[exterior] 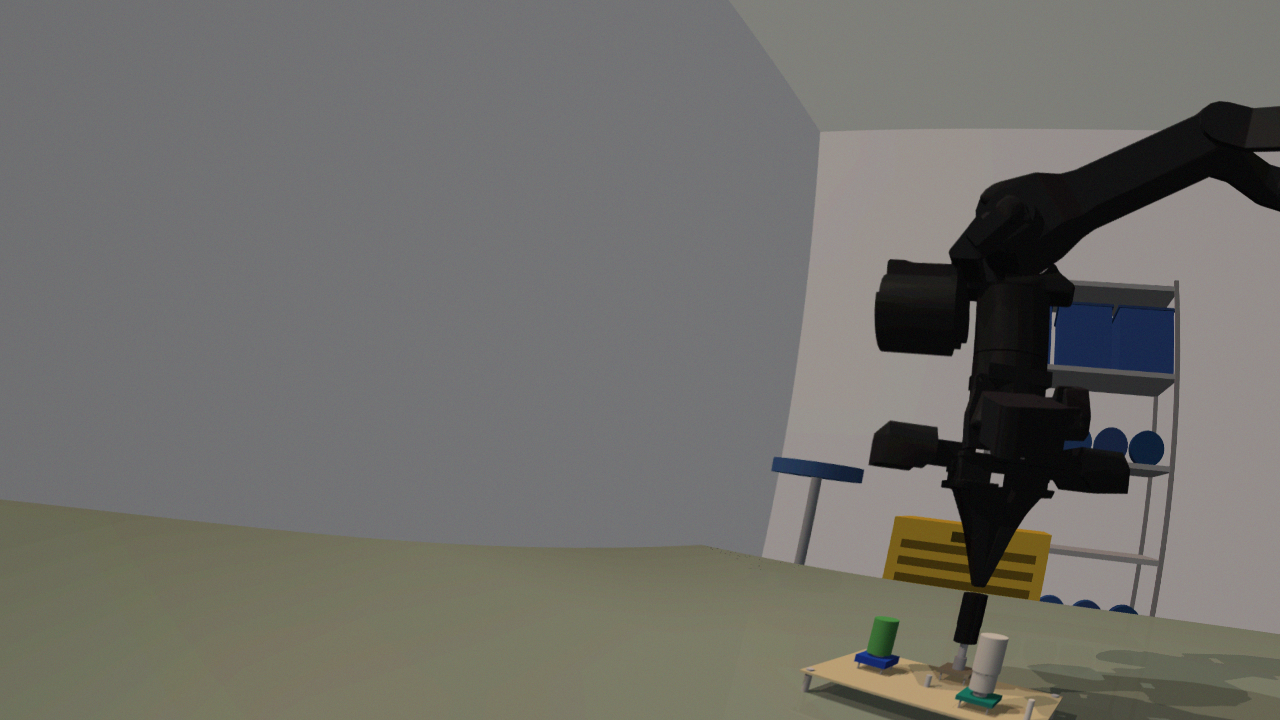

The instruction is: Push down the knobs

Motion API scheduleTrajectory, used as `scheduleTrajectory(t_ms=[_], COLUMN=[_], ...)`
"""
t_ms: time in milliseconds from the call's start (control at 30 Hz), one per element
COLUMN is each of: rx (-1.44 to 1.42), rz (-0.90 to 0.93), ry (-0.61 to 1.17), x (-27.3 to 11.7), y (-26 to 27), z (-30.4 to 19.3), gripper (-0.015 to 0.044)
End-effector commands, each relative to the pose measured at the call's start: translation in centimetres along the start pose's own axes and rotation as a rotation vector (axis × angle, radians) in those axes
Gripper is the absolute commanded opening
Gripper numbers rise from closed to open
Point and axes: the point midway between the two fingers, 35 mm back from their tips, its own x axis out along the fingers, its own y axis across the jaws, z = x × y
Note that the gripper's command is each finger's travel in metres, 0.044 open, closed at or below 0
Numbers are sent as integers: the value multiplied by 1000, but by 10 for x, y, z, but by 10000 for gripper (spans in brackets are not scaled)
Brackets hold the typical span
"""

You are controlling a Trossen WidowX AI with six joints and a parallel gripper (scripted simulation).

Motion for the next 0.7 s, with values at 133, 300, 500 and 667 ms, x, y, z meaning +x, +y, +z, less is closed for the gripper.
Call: scheduleTrajectory(t_ms=[133,300,500,667], rx=[-3,-3,-3,-3], rz=[1,1,1,1], ry=[1,1,1,1], x=[1,2,4,5], y=[0,0,0,0], z=[0,0,0,0], gripper=[0,0,0,0])
